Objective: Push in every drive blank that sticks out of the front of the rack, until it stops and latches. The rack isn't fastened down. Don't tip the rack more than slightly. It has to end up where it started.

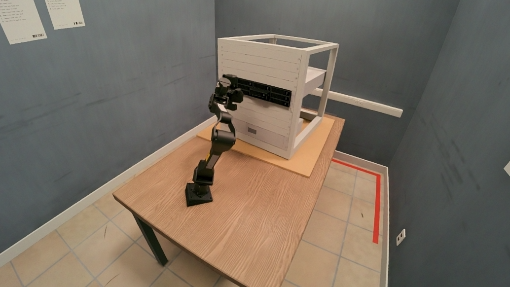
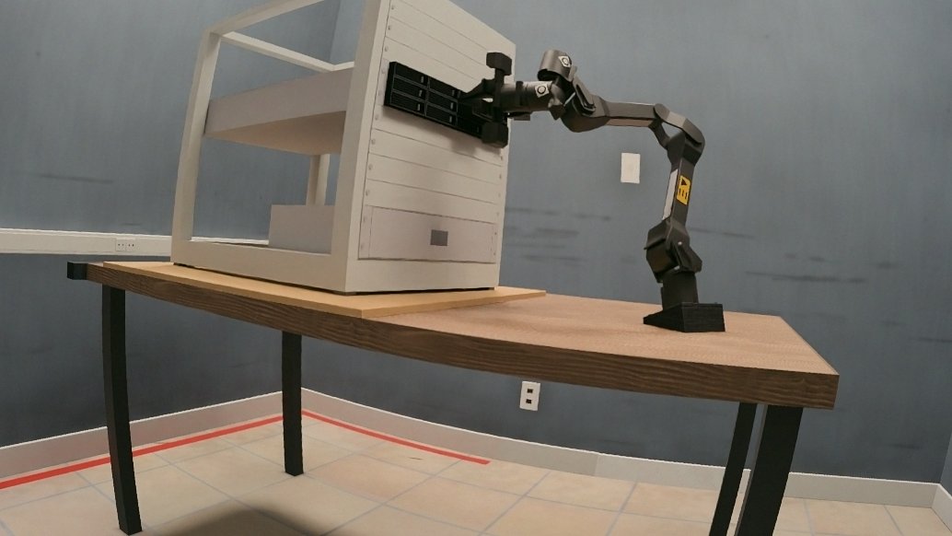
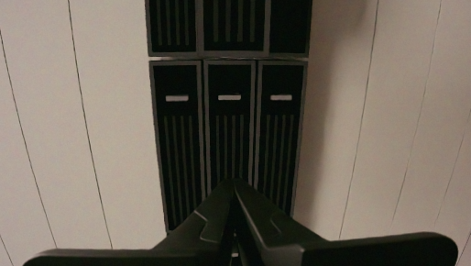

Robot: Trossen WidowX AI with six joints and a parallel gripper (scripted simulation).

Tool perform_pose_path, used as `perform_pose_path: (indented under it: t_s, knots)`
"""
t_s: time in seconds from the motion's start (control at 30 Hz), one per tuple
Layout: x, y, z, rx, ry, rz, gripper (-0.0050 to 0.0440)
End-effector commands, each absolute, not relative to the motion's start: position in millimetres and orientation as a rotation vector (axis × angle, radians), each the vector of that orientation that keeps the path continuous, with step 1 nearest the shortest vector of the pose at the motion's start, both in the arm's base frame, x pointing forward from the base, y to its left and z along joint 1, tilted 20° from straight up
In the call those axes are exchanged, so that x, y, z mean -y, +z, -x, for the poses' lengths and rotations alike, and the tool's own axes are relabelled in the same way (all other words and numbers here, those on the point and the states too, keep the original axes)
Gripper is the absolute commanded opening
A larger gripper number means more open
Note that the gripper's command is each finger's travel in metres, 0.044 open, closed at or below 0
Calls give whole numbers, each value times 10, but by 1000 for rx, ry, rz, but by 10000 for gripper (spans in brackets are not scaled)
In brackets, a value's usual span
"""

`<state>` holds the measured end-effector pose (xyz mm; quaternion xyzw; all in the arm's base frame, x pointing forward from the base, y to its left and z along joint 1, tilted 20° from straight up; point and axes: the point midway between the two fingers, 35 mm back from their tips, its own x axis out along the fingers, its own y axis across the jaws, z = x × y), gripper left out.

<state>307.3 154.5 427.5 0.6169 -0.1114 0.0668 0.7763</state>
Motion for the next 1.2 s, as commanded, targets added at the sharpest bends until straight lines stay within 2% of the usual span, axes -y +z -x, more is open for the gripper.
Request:
perform_pose_path:
  t_s: [0.0, 1.17]
  knots:
    - [-1536, 4370, -3086, 252, 157, -1349, -50]
    - [-1528, 4430, -3276, 252, 157, -1349, -50]
